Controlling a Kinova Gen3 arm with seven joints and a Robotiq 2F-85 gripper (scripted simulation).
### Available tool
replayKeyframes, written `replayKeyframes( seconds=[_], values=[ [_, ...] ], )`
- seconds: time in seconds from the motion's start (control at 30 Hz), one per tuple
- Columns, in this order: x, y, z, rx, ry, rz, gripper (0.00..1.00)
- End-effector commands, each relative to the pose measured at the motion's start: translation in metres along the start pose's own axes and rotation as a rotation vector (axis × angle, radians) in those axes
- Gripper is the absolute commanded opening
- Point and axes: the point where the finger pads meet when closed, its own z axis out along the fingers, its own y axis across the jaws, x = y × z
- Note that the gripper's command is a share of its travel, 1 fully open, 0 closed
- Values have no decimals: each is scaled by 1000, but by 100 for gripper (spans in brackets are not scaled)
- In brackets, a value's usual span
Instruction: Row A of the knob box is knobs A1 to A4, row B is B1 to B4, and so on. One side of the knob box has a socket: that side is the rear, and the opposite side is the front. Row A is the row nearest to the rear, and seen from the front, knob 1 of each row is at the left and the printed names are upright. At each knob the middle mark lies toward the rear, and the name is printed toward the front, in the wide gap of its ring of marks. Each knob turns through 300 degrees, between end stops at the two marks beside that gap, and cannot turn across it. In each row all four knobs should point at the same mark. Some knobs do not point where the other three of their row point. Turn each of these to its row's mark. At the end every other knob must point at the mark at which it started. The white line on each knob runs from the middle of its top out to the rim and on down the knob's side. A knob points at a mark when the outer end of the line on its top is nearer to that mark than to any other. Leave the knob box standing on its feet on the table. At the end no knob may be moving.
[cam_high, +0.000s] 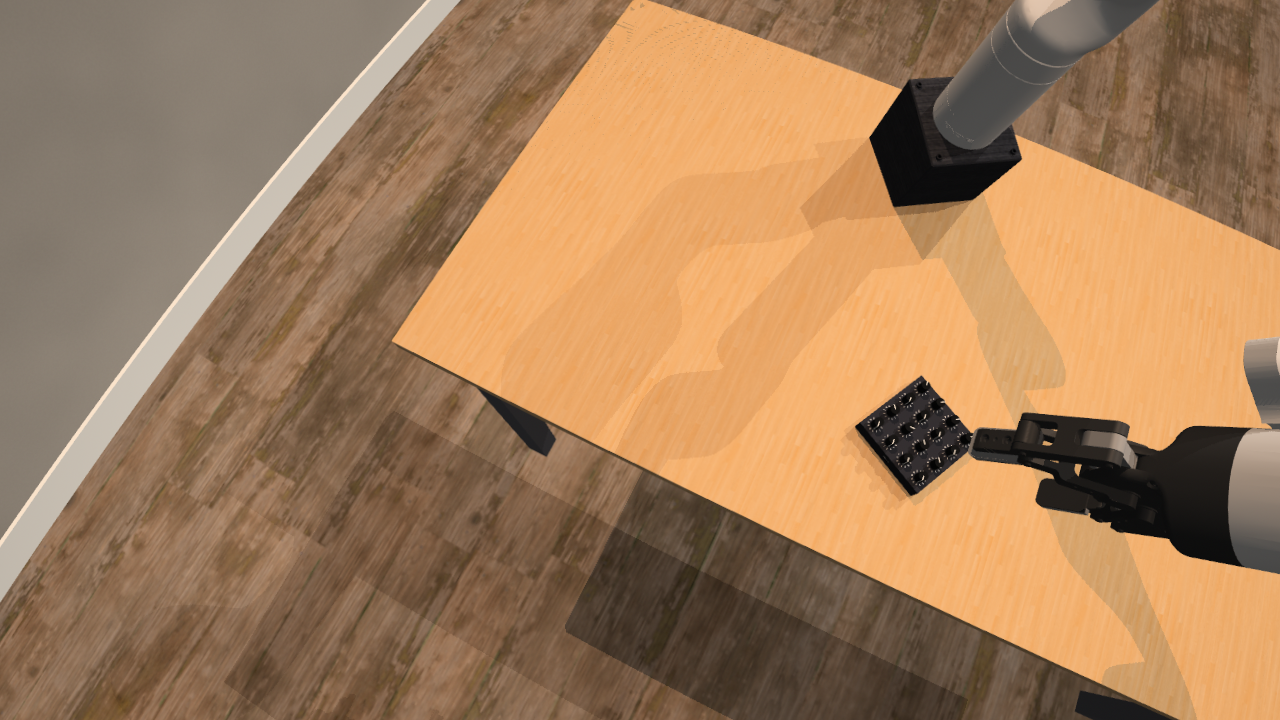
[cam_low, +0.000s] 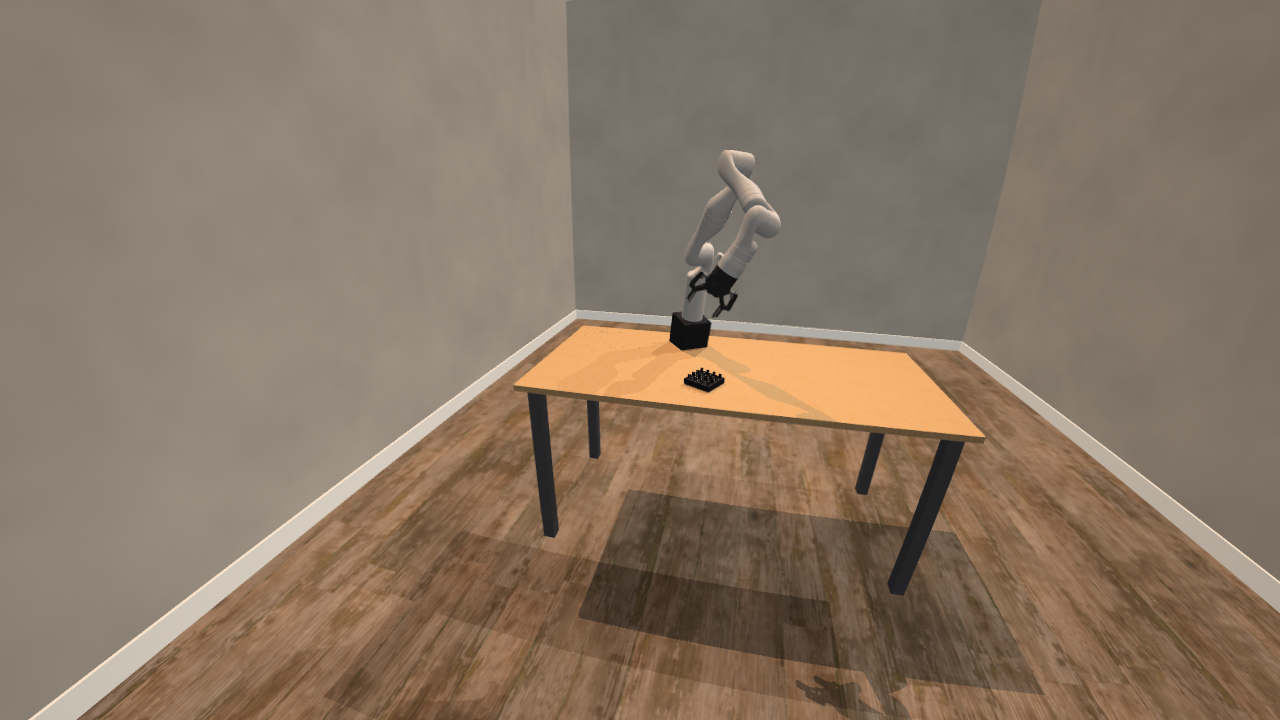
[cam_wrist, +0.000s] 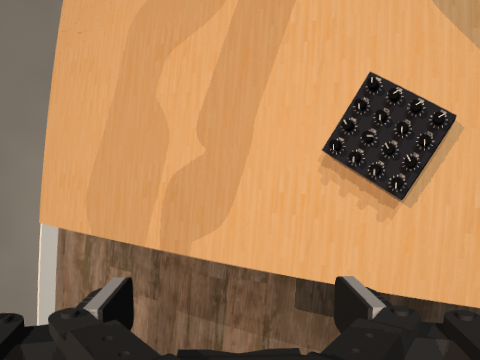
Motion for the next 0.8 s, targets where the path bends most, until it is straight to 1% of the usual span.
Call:
replayKeyframes(
  seconds=[0.0,0.77],
  values=[
    [0,0,-1,-1,-2,1,100],
    [-1,-1,0,0,-4,-7,100]
  ],
)
